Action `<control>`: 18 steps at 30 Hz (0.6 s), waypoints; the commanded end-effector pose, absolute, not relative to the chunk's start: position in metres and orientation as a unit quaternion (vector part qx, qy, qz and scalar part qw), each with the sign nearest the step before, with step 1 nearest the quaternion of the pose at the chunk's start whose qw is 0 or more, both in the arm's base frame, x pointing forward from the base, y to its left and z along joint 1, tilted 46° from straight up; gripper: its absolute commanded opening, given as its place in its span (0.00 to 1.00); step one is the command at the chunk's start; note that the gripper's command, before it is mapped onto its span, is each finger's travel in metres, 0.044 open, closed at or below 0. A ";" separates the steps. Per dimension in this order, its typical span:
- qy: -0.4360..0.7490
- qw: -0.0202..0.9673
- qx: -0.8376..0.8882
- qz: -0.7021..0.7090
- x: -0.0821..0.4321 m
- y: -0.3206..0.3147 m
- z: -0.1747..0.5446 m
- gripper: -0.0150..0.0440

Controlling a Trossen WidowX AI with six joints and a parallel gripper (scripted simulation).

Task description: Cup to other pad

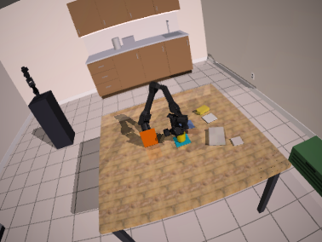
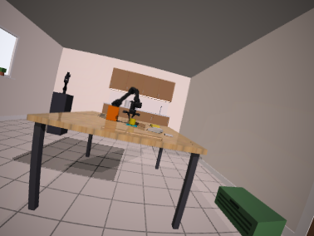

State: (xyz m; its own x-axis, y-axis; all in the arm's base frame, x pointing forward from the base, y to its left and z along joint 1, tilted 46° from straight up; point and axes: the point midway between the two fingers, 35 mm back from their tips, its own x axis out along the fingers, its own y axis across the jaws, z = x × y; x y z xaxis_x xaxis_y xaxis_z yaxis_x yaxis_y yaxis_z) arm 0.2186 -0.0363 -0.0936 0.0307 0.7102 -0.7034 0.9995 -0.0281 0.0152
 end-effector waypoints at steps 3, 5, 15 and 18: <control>0.642 0.271 0.665 -0.268 0.219 -0.037 -0.093 0.50; 0.642 0.271 0.665 -0.268 0.219 -0.037 -0.093 0.50; 0.642 0.270 0.665 -0.268 0.219 -0.044 -0.087 0.50; 0.642 0.270 0.665 -0.268 0.219 -0.047 -0.084 0.50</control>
State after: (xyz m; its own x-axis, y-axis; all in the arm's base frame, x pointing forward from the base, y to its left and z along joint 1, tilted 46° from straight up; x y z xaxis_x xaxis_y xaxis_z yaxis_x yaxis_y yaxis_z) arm 0.2163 -0.0406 -0.0880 0.0252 0.7172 -0.6964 0.9995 -0.0316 0.0037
